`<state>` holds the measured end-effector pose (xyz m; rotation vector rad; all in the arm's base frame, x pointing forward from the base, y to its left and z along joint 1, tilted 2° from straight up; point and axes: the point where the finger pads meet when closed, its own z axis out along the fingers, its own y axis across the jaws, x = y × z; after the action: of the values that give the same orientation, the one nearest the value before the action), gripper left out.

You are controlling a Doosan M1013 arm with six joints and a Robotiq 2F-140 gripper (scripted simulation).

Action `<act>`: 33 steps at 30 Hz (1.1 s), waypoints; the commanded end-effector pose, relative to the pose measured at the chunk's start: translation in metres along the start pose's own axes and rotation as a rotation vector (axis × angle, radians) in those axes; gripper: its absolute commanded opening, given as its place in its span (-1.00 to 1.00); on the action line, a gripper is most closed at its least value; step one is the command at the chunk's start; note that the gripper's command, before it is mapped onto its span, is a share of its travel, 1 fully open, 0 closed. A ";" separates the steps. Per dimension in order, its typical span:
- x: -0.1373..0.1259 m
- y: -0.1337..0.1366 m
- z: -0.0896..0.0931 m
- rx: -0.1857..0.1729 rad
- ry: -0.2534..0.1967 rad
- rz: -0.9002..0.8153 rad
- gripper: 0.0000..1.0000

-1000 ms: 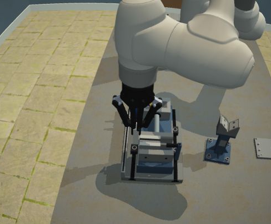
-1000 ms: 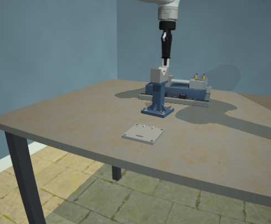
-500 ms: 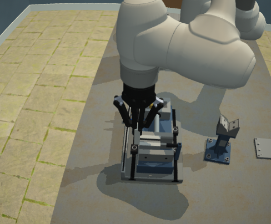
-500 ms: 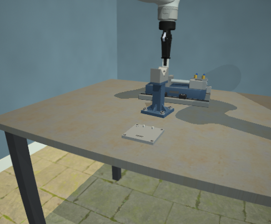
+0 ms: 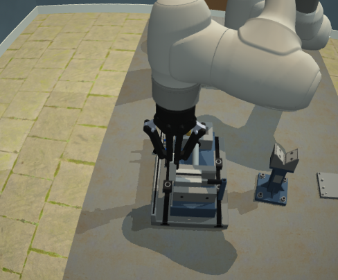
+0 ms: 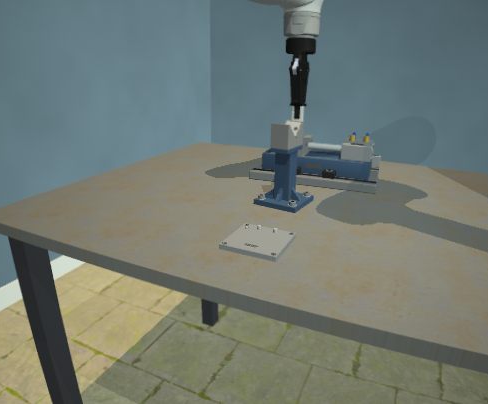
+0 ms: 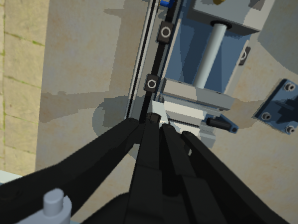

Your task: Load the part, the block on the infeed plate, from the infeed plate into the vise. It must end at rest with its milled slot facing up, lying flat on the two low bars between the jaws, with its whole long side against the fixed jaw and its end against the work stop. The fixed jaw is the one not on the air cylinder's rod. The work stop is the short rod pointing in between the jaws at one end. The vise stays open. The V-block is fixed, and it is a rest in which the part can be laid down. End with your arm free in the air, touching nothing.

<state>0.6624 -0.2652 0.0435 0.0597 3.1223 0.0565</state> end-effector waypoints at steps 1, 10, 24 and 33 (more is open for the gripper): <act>0.000 0.004 0.000 -0.001 -0.002 0.003 -1.00; 0.000 0.007 0.000 -0.001 -0.002 0.003 -1.00; 0.000 0.010 0.000 -0.001 -0.002 0.003 -1.00; 0.000 0.013 0.000 -0.001 -0.002 0.003 -1.00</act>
<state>0.6628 -0.2564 0.0438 0.0597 3.1223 0.0565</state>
